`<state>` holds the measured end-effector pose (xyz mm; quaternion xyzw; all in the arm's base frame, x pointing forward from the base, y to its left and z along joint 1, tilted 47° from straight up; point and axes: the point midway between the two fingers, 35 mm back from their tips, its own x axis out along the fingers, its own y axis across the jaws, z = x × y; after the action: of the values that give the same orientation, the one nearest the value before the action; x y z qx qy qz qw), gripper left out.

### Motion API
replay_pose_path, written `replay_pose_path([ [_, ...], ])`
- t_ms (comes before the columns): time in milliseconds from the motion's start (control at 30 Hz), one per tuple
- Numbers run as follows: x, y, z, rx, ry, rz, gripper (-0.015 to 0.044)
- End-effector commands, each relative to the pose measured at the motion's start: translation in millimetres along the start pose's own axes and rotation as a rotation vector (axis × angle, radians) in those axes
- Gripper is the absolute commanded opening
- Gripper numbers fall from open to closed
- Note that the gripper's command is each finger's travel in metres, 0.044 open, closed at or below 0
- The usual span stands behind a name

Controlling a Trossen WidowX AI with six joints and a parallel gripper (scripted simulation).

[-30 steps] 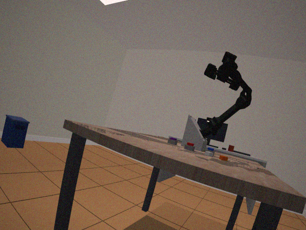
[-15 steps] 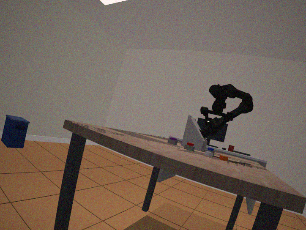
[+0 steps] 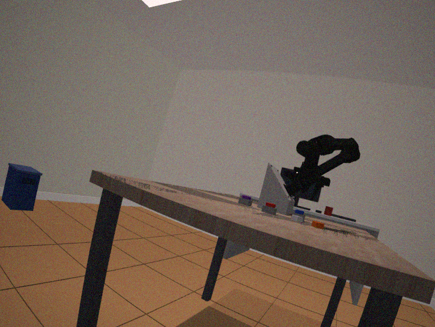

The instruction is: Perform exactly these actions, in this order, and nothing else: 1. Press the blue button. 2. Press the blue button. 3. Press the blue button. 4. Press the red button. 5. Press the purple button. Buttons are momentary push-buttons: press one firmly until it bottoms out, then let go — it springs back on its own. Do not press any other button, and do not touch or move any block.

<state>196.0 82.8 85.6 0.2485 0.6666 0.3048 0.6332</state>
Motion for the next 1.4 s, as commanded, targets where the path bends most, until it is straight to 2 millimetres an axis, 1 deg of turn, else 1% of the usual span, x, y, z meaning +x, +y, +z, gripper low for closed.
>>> replay_pose_path([
  [0, 25, 3, -6, -0.001, 0.005, 0.009, 0.019],
  [200, 25, 3, -6, -0.001, 0.005, 0.009, 0.0032],
  [233, 25, 3, -6, -0.001, 0.005, 0.009, 0.002],
  [567, 26, 3, -6, -0.001, 0.005, 0.009, 0.002],
  [1200, 56, 3, -6, -0.002, 0.005, 0.01, 0.002],
  [1367, 58, 3, -6, -0.002, 0.005, 0.011, 0.002],
])
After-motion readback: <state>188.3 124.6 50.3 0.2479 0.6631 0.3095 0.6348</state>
